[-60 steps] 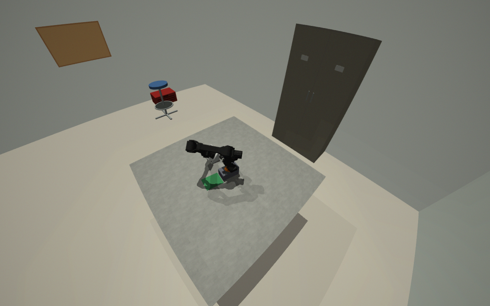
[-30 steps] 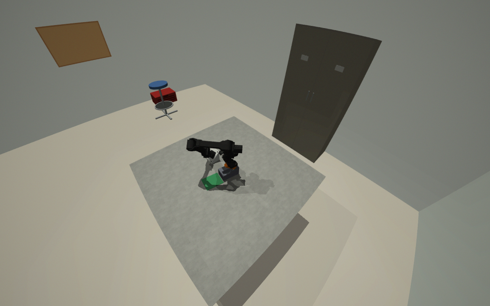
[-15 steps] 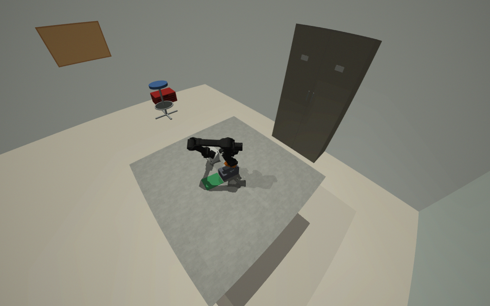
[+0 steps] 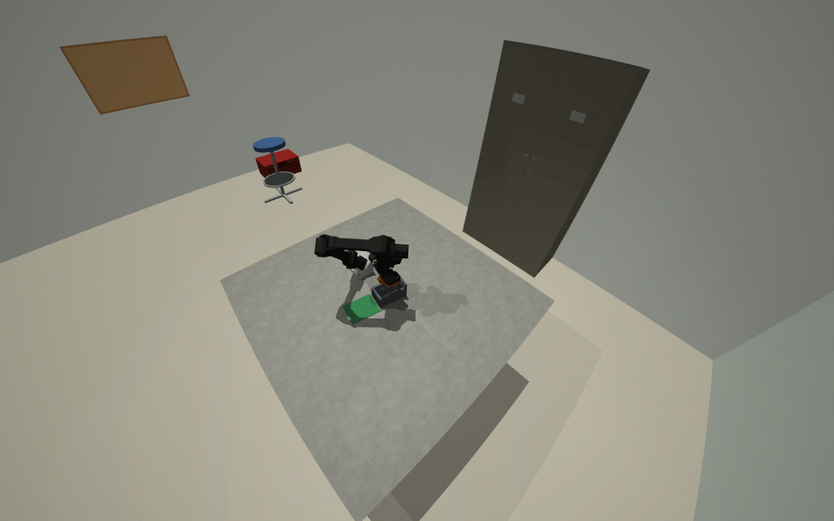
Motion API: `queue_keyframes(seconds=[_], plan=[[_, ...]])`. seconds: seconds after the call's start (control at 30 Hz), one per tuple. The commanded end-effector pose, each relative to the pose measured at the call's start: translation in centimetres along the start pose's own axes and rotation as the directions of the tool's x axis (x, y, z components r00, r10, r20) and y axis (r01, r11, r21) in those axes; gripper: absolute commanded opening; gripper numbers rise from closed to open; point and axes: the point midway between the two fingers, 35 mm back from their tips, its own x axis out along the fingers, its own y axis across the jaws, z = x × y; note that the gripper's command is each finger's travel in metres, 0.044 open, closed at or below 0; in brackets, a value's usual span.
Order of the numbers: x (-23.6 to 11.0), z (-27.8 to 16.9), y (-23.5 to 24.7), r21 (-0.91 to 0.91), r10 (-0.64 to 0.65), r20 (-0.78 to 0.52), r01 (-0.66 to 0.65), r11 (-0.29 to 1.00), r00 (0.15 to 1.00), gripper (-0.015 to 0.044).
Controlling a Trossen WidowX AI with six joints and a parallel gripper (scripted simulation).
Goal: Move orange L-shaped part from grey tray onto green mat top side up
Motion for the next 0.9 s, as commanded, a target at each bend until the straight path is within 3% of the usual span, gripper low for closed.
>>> queue_keyframes(seconds=[0.0,0.67,0.87], plan=[[0.1,-1.9,0.2,-0.002,-0.007,0.0,0.007,1.0,1.0,0.0],[0.1,-9.4,1.0,-0.003,-0.083,0.072,0.084,0.996,0.994,0.0],[0.1,-9.9,1.1,-0.002,-0.09,0.077,0.09,0.996,0.993,0.0]])
